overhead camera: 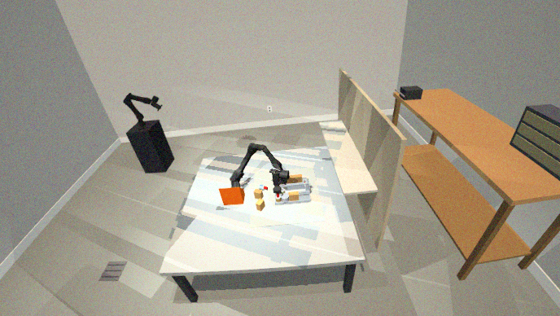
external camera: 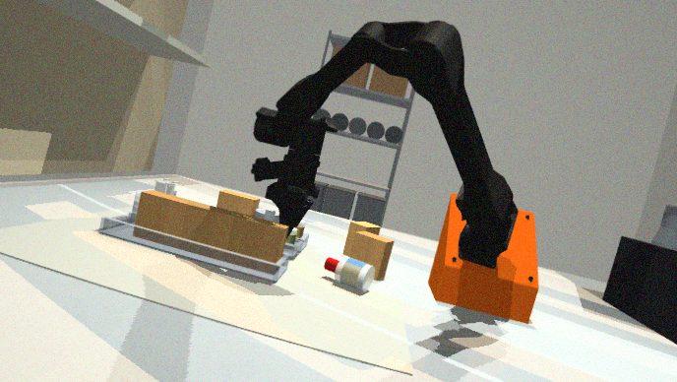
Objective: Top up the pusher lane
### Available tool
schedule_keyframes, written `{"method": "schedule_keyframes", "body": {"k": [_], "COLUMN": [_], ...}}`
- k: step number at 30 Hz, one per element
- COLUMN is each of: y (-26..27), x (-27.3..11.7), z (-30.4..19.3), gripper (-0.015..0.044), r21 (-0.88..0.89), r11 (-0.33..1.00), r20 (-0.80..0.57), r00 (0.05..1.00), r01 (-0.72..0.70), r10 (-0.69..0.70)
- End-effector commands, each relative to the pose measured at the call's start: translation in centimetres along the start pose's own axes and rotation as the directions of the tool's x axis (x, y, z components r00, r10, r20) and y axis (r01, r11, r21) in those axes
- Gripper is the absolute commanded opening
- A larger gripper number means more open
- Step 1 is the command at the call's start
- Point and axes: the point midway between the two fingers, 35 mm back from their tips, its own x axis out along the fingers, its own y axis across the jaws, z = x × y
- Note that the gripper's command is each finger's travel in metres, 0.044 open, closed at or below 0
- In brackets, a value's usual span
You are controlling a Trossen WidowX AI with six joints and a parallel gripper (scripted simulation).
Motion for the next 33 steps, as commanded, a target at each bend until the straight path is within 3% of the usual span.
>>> {"method": "schedule_keyframes", "body": {"k": [1, 33], "y": [0.13, 0.12], "x": [0.02, 0.03], "z": [0.15, -0.39], "gripper": [0.0000, 0.0000], "r21": [-0.003, -0.003], "r11": [1.000, 1.000], "r20": [0.010, 0.009], "r00": [1.000, 1.000], "r01": [-0.007, -0.007], "r10": [0.007, 0.007]}}
